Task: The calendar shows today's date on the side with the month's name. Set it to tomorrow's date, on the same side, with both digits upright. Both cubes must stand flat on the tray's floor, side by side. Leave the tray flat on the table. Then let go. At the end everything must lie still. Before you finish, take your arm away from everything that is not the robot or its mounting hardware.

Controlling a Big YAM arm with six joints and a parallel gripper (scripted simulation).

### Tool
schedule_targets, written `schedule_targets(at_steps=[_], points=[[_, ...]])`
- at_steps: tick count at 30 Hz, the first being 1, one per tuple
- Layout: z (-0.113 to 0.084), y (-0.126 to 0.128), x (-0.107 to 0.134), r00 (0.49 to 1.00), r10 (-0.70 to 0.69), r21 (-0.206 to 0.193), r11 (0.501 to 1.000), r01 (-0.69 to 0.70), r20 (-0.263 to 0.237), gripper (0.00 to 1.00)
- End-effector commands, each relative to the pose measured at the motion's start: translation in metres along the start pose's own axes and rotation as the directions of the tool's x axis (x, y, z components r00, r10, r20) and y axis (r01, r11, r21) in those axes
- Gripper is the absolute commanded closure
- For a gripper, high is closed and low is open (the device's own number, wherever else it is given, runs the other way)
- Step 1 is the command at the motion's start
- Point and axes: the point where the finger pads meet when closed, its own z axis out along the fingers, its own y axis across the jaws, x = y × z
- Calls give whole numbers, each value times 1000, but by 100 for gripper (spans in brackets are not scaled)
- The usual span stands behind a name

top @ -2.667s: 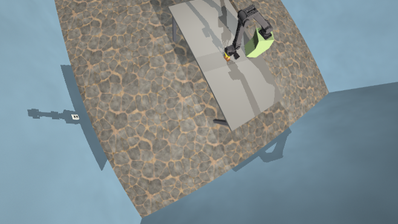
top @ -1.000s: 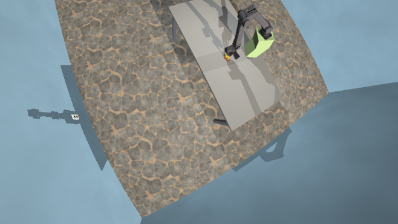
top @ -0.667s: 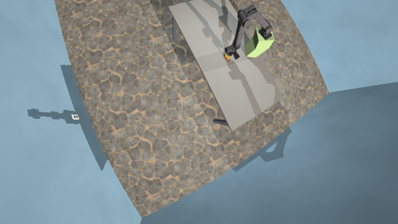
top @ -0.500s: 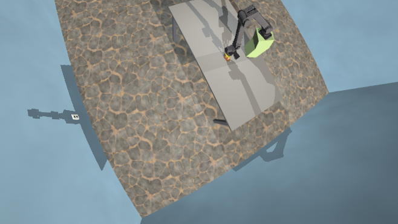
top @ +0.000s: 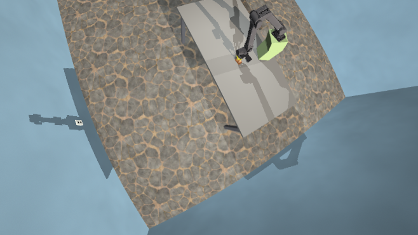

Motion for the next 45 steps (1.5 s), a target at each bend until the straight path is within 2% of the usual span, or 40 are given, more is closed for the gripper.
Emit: schedule_targets(at_steps=[1,14,17,23,24,25,35,45], points=[[2,15,0,1000,-3,-18,1000,3,5,55],[3,13,1,1000,-2,-14,1000,2,4,55],[7,4,4,1000,-1,0,1000,1,-1,55],[12,4,4,1000,-1,0,1000,1,-1,55],[12,11,2,1000,-2,-10,1000,2,3,55],[15,5,4,1000,-1,0,1000,1,-1,55],[30,5,4,1000,-1,0,1000,1,-1,55],[32,9,3,1000,-1,-7,1000,1,1,55]])
